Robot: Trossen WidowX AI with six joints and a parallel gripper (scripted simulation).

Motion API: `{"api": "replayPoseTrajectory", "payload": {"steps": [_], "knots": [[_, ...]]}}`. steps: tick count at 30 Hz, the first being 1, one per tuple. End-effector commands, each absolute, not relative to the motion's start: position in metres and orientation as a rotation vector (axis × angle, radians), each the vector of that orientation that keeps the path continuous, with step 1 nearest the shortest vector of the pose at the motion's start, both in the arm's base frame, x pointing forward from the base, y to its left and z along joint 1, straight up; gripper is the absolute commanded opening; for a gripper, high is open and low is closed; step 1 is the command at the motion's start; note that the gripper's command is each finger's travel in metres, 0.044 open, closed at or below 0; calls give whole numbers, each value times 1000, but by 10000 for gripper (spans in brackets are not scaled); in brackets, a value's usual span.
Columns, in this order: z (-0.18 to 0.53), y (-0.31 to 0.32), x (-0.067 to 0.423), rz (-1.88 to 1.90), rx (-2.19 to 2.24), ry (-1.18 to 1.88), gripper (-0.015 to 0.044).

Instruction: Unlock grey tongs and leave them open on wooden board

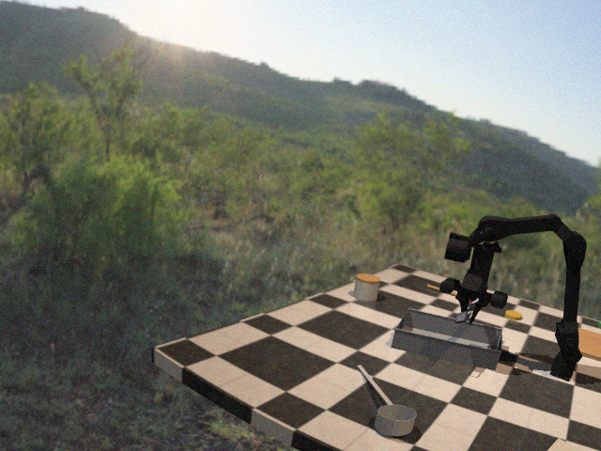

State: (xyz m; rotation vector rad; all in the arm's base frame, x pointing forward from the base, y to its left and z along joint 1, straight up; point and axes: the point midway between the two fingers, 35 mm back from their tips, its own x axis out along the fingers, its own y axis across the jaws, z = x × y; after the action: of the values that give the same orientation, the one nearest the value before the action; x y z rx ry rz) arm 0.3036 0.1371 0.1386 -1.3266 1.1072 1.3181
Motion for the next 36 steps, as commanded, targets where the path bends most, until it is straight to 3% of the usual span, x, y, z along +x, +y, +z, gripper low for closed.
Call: {"api": "replayPoseTrajectory", "payload": {"steps": [1, 36], "knots": [[139, 133, 306, 1317, -1332, 1105, -150], [167, -49, 337, 1485, -1549, 984, -150]]}}
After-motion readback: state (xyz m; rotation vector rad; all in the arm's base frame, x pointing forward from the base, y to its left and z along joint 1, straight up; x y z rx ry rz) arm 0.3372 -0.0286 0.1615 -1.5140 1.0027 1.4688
